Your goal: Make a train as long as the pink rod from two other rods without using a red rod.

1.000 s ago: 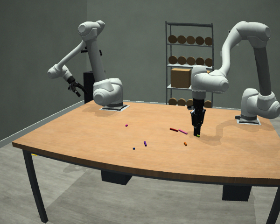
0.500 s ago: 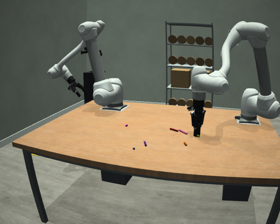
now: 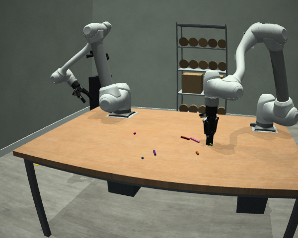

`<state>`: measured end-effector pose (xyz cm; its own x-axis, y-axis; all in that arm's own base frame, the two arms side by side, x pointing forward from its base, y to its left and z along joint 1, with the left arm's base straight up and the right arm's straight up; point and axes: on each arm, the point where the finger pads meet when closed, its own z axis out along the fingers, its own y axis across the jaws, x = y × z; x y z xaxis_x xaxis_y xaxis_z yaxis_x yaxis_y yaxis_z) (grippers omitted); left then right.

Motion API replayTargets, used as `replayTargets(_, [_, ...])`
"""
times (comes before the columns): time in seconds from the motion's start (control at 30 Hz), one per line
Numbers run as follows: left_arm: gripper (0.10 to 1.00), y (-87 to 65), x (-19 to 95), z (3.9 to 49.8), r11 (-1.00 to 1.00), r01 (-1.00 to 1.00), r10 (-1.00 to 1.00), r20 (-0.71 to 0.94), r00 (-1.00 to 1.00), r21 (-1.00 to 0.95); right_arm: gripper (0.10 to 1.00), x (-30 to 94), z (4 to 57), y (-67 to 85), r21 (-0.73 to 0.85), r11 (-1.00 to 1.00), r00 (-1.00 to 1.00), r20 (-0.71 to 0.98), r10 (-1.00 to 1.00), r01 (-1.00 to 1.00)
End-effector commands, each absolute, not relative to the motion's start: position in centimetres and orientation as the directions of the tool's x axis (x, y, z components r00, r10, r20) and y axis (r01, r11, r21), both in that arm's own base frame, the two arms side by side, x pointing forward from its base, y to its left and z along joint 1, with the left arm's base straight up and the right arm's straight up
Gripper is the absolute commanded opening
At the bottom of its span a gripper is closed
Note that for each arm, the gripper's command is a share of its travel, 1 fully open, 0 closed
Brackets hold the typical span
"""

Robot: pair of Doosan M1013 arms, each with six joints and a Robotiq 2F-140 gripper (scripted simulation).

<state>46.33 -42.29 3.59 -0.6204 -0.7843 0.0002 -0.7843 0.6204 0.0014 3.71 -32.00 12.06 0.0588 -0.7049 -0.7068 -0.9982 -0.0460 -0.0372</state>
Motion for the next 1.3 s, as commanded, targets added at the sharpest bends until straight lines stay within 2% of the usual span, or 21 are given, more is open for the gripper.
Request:
replayTargets(0.0, [0.231,-42.33,46.38,3.67,0.621,-0.784,-0.784,0.0,-0.621,0.0,1.0,3.72,12.1,-32.03,-0.038,-0.046,0.059,-0.706,-0.706,-0.998])
replayTargets(0.57, [0.231,-42.33,46.38,3.67,0.621,-0.784,-0.784,0.0,-0.621,0.0,1.0,3.72,12.1,-32.03,-0.038,-0.046,0.059,-0.706,-0.706,-0.998])
replayTargets(0.6, [0.124,-42.33,46.38,3.67,0.621,-0.784,-0.784,0.0,-0.621,0.0,1.0,3.72,12.1,-32.03,-0.038,-0.046,0.059,-0.706,-0.706,-0.998])
replayTargets(1.27, [0.124,-42.33,46.38,3.67,0.621,-0.784,-0.784,0.0,-0.621,0.0,1.0,3.72,12.1,-32.03,-0.038,-0.046,0.059,-0.706,-0.706,-0.998])
